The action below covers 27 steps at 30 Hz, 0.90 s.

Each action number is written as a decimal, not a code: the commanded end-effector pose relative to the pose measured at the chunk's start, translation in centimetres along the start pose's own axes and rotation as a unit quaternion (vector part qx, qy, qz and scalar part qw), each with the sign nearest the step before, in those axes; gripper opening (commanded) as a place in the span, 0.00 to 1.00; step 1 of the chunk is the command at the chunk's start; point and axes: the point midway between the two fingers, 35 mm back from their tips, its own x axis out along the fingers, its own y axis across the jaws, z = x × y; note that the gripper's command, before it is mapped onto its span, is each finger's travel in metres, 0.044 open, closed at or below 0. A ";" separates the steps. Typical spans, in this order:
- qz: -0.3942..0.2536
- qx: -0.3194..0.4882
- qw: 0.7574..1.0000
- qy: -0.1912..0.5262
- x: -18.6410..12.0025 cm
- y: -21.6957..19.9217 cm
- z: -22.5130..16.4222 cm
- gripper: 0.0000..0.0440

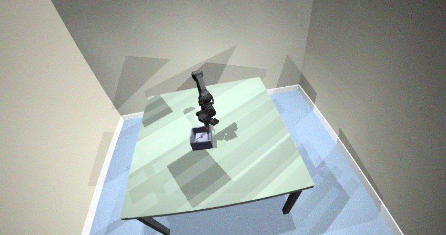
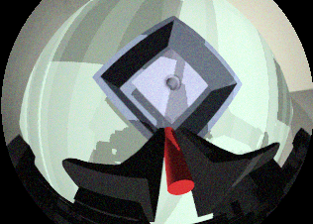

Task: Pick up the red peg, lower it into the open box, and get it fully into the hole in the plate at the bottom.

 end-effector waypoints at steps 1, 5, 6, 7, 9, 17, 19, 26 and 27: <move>0.001 0.007 1.000 0.004 0.4 0.0 1.2 0.00; 0.000 0.020 1.000 0.008 1.1 -0.3 2.6 0.00; 0.000 0.023 1.000 0.009 1.3 -0.4 3.0 0.00; 0.000 0.026 1.000 0.011 1.5 -0.4 3.3 0.00; 0.000 0.031 0.999 0.014 2.0 -0.6 3.9 0.00; -0.002 0.047 0.998 0.028 4.2 -0.8 5.2 0.00; -0.003 0.048 0.998 0.033 4.8 -0.9 5.3 0.00; -0.012 0.039 0.998 0.049 7.0 -1.2 5.2 0.25; -0.014 0.035 0.998 0.051 7.2 -1.3 5.2 0.29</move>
